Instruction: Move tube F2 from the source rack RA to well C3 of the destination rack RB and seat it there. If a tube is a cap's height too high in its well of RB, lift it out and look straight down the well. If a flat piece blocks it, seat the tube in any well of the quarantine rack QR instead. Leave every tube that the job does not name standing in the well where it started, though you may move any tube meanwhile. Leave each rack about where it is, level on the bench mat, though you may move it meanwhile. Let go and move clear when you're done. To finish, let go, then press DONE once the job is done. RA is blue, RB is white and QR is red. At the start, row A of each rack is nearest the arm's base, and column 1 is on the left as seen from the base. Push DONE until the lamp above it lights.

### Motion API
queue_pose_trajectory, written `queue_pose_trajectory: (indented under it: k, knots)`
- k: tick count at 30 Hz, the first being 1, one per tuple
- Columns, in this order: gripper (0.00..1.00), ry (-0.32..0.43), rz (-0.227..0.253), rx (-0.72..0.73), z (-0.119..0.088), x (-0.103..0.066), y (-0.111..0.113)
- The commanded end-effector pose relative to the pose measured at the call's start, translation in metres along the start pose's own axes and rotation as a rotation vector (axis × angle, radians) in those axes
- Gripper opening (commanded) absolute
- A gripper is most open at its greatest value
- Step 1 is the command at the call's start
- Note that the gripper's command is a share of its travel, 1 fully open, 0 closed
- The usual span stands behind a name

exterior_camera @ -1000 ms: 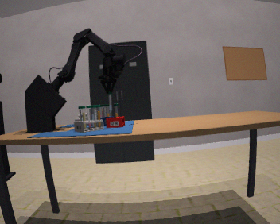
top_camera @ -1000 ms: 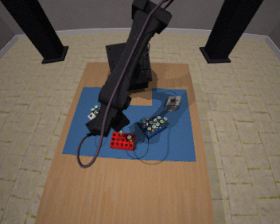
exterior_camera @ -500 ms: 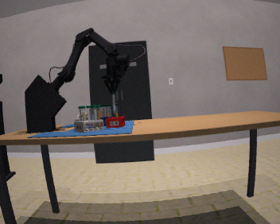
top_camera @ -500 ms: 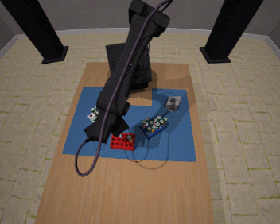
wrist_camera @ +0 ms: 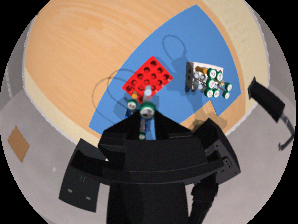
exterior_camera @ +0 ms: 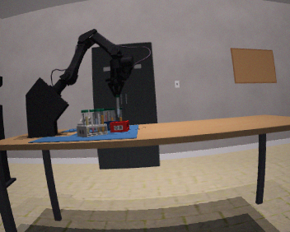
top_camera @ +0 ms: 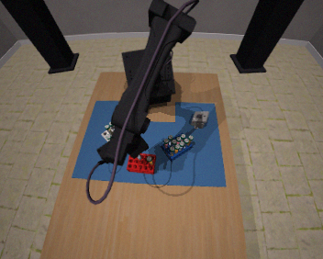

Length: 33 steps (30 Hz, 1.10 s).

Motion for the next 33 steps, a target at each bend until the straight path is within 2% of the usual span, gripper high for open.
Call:
queue_pose_trajectory:
  k: [1, 9, 10, 13, 17, 22, 23, 30, 33]
  knots:
    - [0.00, -0.015, 0.005, -0.003, 0.002, -0.006, 0.004]
    - [0.00, -0.015, 0.005, -0.003, 0.002, -0.006, 0.004]
    - [0.00, -0.027, 0.013, -0.009, 0.002, -0.012, 0.010]
    - [0.00, -0.012, -0.007, 0.003, 0.004, -0.005, 0.009]
    - [0.00, -0.024, 0.010, -0.007, 0.003, -0.011, 0.014]
    - [0.00, -0.015, 0.005, -0.003, 0.003, -0.006, 0.008]
    - [0.00, -0.035, 0.010, -0.004, 0.006, -0.012, 0.012]
    - [0.00, -0.014, -0.009, 0.006, 0.002, 0.002, 0.002]
    - [0.00, -0.020, 0.003, -0.003, 0.005, 0.001, 0.008]
Point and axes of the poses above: the point where the finger pads meet when closed, its own x axis out along the fingers, its own y axis across the jaws, z = x × y, the point moved 4 cm from there along -x, back along the fingers, and after that the axes turned 12 degrees about x, right-handed, at the moved point
